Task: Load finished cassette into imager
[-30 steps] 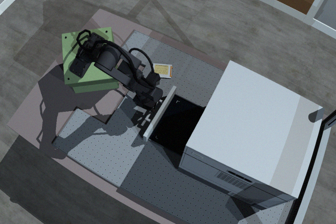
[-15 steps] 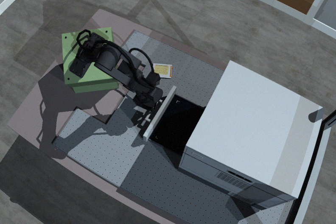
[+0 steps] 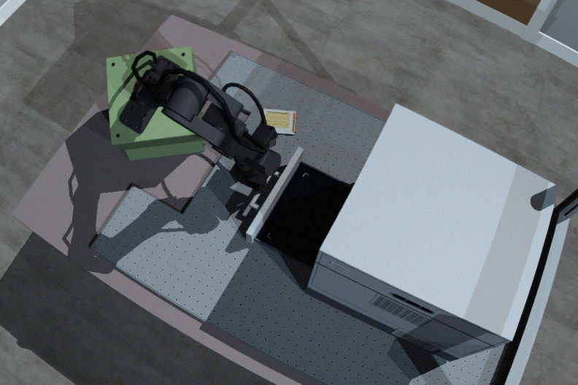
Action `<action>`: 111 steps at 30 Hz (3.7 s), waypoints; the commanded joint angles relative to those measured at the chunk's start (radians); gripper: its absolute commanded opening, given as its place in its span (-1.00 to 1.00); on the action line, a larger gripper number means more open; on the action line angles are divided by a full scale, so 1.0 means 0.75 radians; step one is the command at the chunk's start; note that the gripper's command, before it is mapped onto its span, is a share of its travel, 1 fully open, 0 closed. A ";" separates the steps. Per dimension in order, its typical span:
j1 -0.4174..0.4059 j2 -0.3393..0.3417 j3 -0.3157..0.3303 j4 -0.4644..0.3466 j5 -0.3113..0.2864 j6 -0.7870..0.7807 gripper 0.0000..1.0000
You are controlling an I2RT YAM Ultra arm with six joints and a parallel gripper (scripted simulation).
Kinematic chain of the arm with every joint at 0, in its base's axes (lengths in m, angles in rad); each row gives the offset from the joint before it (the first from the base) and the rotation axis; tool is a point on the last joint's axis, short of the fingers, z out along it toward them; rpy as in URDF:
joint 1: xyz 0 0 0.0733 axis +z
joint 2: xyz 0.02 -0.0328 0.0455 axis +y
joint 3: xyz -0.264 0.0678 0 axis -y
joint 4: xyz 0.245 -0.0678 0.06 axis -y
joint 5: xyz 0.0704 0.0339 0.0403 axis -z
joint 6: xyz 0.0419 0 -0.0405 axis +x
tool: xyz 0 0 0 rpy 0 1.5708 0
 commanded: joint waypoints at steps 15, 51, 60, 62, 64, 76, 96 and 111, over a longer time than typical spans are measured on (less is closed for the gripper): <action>0.006 0.015 0.027 -0.025 -0.020 -0.001 -1.00; 0.006 0.015 0.027 -0.025 -0.020 -0.001 -1.00; 0.011 -0.042 -0.024 -0.082 -0.002 0.024 -1.00; 0.011 -0.042 -0.024 -0.082 -0.002 0.024 -1.00; 0.011 -0.042 -0.024 -0.082 -0.002 0.024 -1.00; 0.011 -0.042 -0.024 -0.082 -0.002 0.024 -1.00; 0.014 -0.047 -0.024 -0.104 0.008 0.029 -1.00; 0.009 -0.039 -0.051 -0.083 -0.005 0.029 -1.00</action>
